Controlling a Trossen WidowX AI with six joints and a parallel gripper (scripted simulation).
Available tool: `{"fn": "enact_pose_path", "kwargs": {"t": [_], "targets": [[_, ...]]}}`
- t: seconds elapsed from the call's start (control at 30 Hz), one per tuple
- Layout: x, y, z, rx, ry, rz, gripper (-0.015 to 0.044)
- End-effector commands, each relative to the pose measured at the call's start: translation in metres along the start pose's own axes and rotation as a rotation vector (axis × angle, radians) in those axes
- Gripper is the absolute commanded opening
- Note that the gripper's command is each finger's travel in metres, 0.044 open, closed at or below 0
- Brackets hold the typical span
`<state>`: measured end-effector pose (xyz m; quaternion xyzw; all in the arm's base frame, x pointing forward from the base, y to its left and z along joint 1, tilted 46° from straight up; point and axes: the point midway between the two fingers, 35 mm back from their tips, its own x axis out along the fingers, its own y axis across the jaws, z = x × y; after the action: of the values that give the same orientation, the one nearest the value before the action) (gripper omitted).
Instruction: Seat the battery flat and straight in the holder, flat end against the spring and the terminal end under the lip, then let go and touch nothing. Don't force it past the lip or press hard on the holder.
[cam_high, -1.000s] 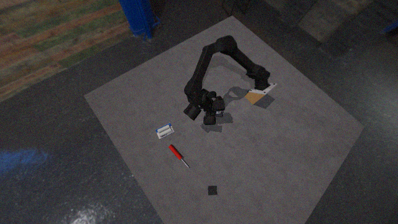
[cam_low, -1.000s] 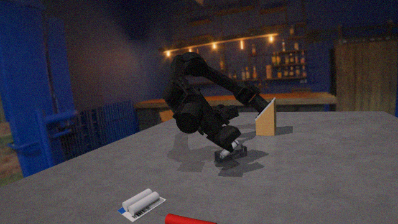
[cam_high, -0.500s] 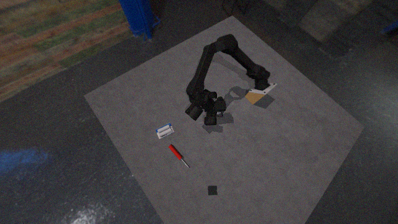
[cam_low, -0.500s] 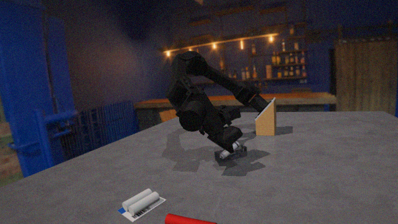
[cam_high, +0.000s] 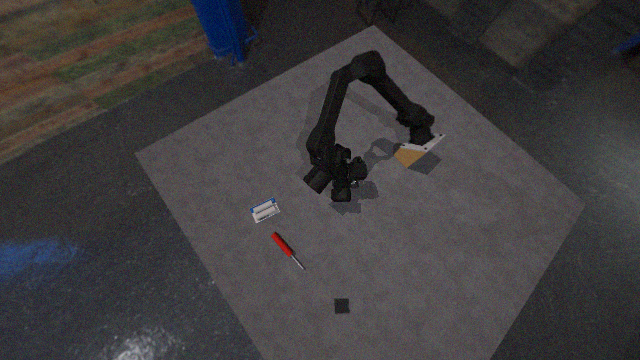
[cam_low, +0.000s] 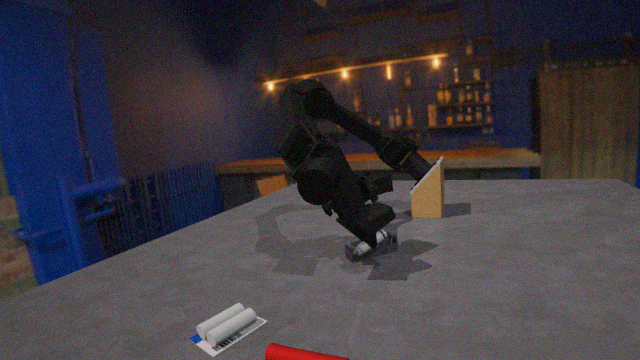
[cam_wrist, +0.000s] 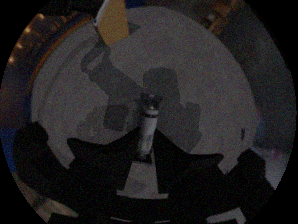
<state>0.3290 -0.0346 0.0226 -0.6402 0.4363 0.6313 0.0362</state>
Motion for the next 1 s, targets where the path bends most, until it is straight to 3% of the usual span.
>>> {"fn": "enact_pose_path", "kwargs": {"t": [0.0, 0.97], "targets": [[0.0004, -0.0017, -0.0064, 0.009, 0.044, -0.009, 0.0060], [0.0059, -0.0015, -0.0014, 0.003, 0.220, -0.004, 0.0060]]}}
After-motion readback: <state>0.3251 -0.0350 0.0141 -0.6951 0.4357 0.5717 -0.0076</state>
